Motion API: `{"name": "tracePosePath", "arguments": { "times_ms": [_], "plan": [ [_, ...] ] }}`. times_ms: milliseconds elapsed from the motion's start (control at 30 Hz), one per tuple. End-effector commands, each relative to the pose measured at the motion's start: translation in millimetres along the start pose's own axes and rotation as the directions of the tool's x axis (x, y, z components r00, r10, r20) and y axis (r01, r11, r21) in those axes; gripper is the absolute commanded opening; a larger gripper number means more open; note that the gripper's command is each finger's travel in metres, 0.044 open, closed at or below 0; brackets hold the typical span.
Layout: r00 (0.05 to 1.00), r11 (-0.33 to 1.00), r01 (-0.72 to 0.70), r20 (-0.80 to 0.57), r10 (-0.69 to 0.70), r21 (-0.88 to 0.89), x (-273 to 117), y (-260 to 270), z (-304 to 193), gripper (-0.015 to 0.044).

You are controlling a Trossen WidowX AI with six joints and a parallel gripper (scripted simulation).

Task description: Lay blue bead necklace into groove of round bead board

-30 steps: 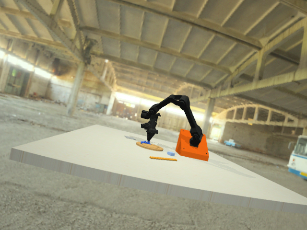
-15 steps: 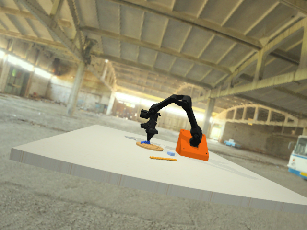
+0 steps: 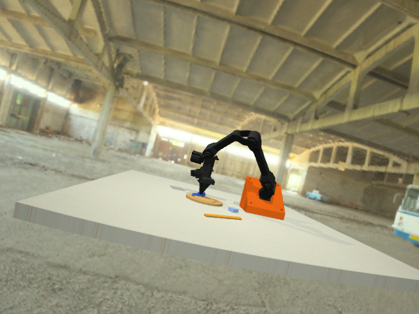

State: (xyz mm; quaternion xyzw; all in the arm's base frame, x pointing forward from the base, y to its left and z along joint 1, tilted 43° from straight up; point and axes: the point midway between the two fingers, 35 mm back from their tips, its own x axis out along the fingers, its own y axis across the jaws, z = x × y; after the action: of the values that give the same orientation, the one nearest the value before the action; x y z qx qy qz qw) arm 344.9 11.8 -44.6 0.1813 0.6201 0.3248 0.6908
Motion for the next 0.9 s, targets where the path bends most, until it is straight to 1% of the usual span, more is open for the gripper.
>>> {"name": "tracePosePath", "arguments": {
  "times_ms": [0, 167, 600, 700, 733, 767, 800, 867],
  "plan": [
    [1.000, 1.000, -0.008, -0.019, 0.009, 0.010, 7, 1, -5, 0.0000],
    [1.000, 1.000, -0.008, -0.019, 0.009, 0.010, 7, 1, -5, 0.0000],
    [1.000, 1.000, -0.005, -0.011, 0.005, 0.003, 4, 1, -3, 0.0341],
    [1.000, 1.000, -0.006, -0.015, 0.006, 0.007, -3, 1, -4, 0.0420],
    [1.000, 1.000, -0.007, -0.017, 0.007, 0.008, -6, 1, -4, 0.0440],
    [1.000, 1.000, -0.007, -0.018, 0.008, 0.009, -8, 1, -5, 0.0440],
    [1.000, 1.000, -0.014, -0.020, 0.014, 0.013, 0, 2, -6, 0.0440],
    [1.000, 1.000, -0.011, -0.020, 0.011, 0.012, -5, 2, -6, 0.0440]
  ]
}}
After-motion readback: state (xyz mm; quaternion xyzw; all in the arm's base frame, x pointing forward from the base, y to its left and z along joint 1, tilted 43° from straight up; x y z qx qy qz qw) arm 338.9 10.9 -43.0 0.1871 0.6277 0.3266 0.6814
